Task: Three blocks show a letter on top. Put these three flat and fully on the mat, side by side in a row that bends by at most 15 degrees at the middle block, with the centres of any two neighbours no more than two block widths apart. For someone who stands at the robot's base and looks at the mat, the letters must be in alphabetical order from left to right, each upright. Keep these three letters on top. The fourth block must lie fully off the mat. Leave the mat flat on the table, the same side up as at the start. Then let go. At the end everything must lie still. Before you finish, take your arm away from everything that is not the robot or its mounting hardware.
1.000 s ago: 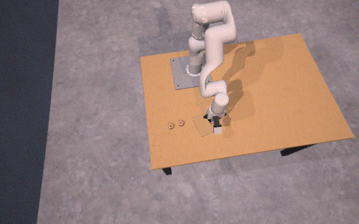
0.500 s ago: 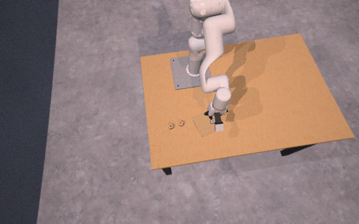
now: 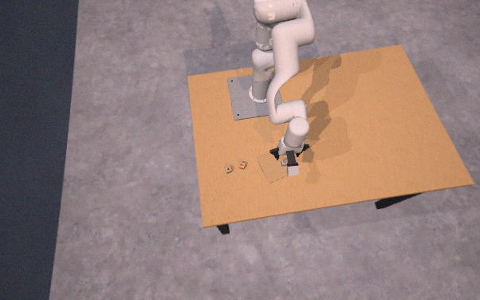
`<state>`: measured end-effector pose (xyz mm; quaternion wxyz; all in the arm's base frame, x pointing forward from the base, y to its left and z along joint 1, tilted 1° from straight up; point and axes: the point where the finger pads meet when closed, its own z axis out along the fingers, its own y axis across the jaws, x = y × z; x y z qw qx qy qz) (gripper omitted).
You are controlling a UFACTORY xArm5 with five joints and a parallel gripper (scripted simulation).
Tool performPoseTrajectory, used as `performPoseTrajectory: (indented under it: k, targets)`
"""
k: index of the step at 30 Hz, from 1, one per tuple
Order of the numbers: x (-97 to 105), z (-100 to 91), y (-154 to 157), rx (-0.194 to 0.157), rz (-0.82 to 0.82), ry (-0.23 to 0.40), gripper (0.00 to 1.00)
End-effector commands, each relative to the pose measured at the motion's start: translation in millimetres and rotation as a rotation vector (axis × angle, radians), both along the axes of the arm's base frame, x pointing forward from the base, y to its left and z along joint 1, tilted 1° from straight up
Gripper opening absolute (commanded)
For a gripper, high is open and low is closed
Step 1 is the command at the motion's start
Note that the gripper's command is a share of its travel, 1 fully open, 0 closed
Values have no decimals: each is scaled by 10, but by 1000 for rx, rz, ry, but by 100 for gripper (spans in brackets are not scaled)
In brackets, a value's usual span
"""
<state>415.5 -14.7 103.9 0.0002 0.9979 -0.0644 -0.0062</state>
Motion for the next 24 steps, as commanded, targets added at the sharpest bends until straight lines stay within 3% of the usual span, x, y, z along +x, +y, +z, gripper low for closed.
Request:
performPoseTrajectory:
  k: [1, 14, 24]
  targets:
    - [13, 14, 0, 0, 0, -4, 100]
    - [12, 14, 2, 0, -11, -4, 100]
    - [1, 12, 29, -1, -112, -4, 100]
